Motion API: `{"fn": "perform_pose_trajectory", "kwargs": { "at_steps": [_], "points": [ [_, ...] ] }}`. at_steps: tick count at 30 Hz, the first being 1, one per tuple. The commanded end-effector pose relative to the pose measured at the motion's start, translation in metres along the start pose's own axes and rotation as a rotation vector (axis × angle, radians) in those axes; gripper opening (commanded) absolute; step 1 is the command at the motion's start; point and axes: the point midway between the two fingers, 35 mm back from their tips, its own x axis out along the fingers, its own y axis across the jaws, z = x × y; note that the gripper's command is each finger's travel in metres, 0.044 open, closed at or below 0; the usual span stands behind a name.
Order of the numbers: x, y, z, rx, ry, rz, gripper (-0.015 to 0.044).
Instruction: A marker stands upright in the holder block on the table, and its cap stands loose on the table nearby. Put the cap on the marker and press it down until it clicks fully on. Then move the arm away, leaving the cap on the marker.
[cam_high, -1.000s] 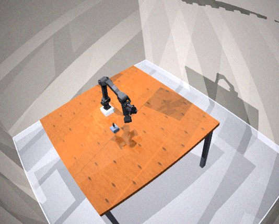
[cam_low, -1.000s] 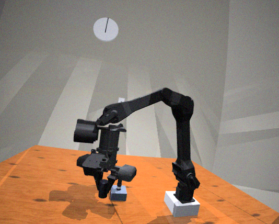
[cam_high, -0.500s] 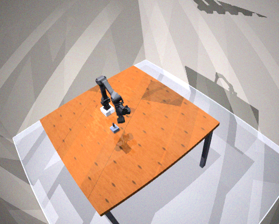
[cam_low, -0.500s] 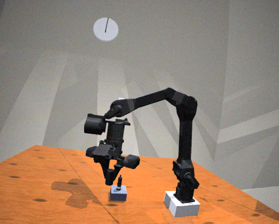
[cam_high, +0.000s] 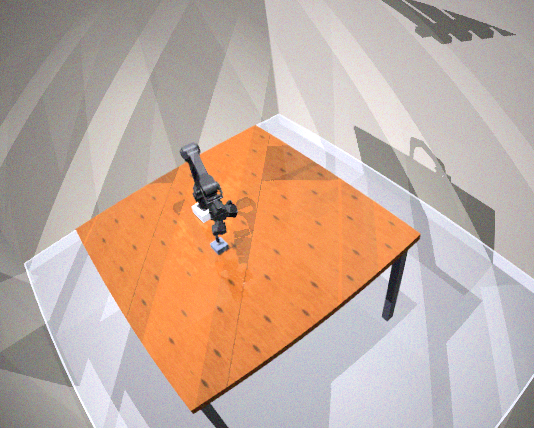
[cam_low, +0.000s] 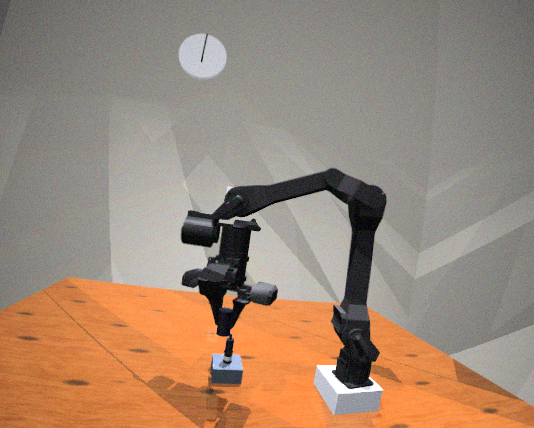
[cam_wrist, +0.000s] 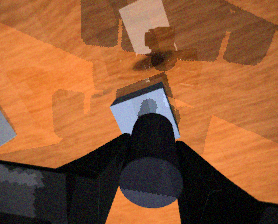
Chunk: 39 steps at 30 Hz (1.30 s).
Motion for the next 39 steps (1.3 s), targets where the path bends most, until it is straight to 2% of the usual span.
{"fn": "perform_pose_trajectory", "kwargs": {
  "at_steps": [1, 7, 18, 39],
  "points": [
    [-0.006, 0.003, -0.01, -0.005, -0.004, -0.007, 0.0],
    [-0.01, 0.007, -0.027, -0.007, -0.002, -0.007, 0.0],
    [-0.003, 0.007, -0.027, -0.007, -0.002, -0.007, 0.0],
    [0.03, 0.006, -0.027, -0.007, -0.002, -0.007, 0.0]
  ]
}}
